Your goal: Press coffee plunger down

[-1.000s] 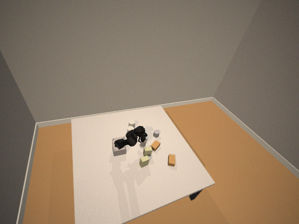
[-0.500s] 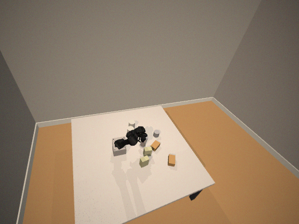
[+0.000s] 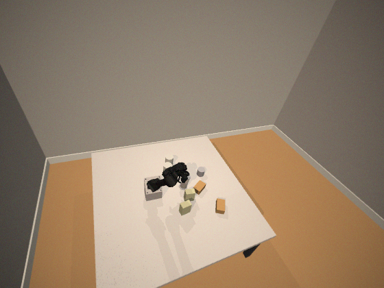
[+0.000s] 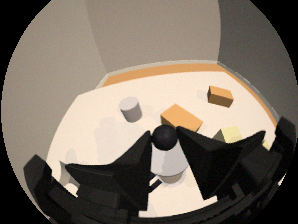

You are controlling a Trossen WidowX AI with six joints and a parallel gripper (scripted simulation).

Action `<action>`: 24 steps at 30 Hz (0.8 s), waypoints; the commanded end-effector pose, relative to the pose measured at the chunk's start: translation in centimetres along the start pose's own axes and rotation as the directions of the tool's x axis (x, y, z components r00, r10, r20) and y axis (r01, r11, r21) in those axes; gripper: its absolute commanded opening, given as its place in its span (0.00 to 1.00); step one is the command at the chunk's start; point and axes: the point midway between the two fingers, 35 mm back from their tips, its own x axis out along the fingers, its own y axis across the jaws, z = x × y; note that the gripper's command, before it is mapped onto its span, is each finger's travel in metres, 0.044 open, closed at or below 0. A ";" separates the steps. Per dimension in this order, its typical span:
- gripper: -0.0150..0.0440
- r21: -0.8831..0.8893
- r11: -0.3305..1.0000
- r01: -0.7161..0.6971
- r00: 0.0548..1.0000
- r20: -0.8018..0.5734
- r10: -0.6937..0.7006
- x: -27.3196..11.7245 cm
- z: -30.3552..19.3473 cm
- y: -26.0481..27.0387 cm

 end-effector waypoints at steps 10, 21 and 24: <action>0.45 -0.001 1.000 0.000 1.000 0.000 0.000 0.1 0.0 0.0; 0.80 -0.001 1.000 0.000 1.000 0.000 0.000 0.1 0.0 0.0; 0.94 -0.001 1.000 0.000 1.000 0.000 0.000 0.1 0.0 0.0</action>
